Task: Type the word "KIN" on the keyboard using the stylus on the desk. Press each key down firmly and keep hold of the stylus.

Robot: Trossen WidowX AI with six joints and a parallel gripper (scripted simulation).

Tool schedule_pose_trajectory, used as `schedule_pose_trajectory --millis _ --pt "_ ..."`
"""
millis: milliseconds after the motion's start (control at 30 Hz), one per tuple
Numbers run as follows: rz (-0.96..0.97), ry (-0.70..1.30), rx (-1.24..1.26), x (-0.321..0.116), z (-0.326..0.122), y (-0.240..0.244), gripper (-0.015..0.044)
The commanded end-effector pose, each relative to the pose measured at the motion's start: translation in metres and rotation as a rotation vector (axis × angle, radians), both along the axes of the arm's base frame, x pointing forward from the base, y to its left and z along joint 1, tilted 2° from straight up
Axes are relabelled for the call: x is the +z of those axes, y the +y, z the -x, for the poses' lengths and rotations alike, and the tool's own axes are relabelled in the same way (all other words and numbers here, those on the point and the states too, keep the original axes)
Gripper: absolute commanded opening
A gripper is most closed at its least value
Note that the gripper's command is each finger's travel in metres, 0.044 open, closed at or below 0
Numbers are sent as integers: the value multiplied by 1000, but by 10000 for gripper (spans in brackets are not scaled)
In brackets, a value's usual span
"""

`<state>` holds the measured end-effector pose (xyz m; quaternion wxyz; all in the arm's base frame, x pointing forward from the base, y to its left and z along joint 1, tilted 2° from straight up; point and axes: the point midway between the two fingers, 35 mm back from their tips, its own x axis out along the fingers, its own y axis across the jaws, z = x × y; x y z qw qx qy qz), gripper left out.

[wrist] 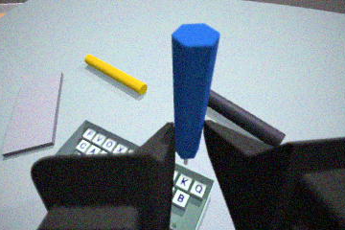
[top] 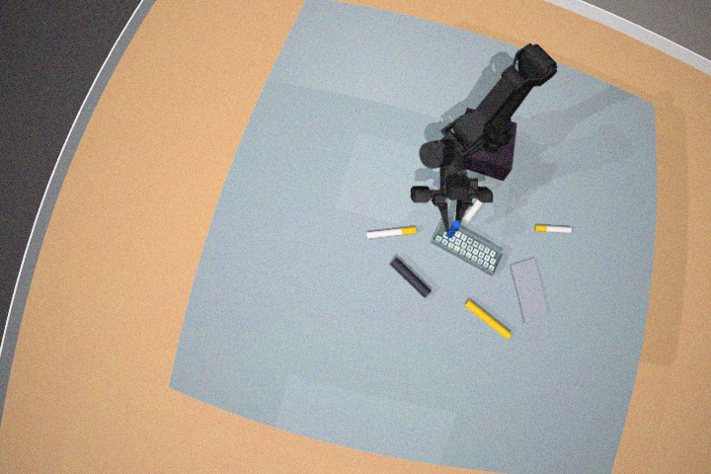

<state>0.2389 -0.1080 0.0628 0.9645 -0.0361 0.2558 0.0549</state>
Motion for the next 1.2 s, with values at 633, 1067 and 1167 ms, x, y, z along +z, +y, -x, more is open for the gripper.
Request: schedule_pose_trajectory --millis 633,1067,1167 --pt "4 -3 4 -37 2 0 81" --pt "4 -3 4 -44 1 0 81" --pt "4 -3 4 -46 1 0 81"
